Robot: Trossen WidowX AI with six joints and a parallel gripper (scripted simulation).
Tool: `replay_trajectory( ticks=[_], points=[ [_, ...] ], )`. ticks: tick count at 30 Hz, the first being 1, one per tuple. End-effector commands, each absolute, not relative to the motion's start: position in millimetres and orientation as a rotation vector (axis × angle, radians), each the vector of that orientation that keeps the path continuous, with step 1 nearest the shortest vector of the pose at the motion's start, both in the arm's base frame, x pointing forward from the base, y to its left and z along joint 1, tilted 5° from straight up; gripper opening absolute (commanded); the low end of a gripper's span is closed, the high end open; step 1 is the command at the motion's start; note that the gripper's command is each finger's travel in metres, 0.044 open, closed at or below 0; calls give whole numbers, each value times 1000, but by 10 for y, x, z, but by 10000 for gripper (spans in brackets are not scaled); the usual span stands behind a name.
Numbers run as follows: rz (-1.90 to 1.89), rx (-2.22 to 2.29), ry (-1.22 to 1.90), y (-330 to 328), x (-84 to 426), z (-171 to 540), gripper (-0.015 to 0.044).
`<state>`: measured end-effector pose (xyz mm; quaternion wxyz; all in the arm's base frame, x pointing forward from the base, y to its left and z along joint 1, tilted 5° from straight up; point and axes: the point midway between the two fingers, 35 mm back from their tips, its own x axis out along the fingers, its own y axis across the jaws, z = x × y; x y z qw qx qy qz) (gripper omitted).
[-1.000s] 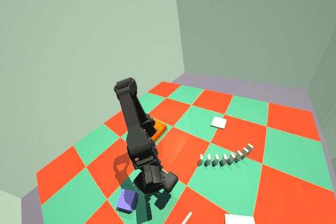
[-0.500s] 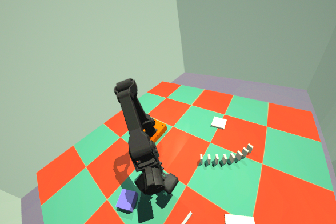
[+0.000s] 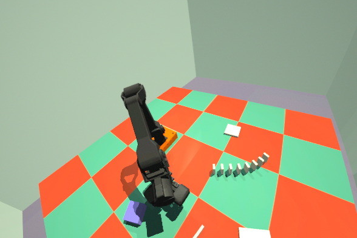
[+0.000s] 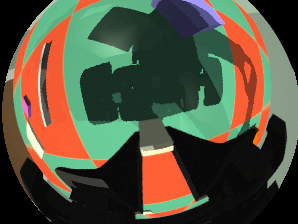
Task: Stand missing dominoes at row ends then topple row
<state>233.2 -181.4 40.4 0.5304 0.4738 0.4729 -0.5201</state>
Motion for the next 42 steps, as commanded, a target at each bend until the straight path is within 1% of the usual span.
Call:
replay_trajectory(
  ticks=[1, 6, 10, 12, 18, 20, 25, 30, 37, 42],
  points=[
    [-1235, 1132, 1131, -1812, 2341, 422, 107],
    [-1237, 1132, 1129, -1797, 2403, 1076, 107],
    [-1240, 1132, 1129, -1701, 2336, 1671, 107],
    [-1241, 1132, 1129, -1677, 2313, 1771, 107],
    [-1226, 1116, 1139, -1663, 2326, 1769, 107],
    [-1105, 990, 1220, -1544, 2425, 1757, 107],
    [-609, 478, 1451, -1018, 2754, 1706, 107],
    [-120, -12, 1547, -491, 2960, 1662, 107],
    [309, -445, 1536, -45, 3066, 1632, 107],
    [349, -487, 1530, -5, 3074, 1630, 107]
  ],
)
